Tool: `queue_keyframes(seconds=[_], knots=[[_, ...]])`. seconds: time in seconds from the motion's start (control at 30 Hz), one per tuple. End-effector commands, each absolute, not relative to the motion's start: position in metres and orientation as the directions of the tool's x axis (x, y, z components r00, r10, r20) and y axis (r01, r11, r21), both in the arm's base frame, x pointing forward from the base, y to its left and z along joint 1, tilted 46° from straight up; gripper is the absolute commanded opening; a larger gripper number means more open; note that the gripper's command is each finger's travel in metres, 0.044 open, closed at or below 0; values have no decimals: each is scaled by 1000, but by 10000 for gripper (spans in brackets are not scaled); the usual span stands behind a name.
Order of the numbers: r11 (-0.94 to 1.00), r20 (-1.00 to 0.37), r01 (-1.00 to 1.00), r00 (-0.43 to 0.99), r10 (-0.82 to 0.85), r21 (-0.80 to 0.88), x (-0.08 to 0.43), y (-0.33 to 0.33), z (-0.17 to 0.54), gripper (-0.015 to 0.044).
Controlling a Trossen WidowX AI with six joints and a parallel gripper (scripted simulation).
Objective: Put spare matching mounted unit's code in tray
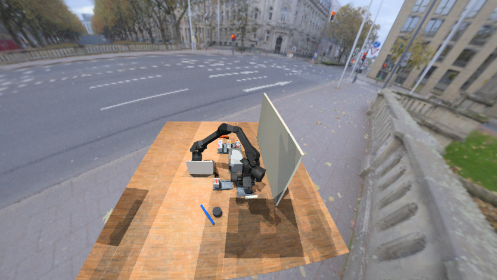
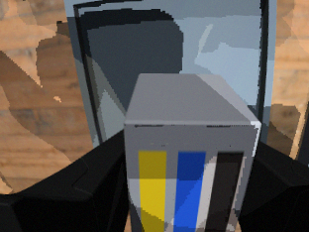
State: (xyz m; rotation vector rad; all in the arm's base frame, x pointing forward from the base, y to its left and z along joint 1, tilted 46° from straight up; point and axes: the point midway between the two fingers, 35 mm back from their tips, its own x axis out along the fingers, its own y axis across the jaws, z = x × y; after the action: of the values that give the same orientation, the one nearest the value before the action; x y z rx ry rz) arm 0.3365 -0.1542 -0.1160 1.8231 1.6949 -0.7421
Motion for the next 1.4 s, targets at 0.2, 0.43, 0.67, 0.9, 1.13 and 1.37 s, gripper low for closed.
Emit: queue_keyframes(seconds=[0.2,0.43,0.67,0.9,1.13,1.37], knots=[[-69,-708,997,63,703,21,337,-149,-120,0],[-68,-708,997,63,703,21,336,-145,-123,0],[-62,-709,998,57,703,19,335,-144,-124,53],[-62,-709,998,57,703,19,335,-144,-124,236],[-62,-709,998,57,703,19,335,-144,-124,420],[-65,-711,998,60,700,20,336,-188,-84,440]])
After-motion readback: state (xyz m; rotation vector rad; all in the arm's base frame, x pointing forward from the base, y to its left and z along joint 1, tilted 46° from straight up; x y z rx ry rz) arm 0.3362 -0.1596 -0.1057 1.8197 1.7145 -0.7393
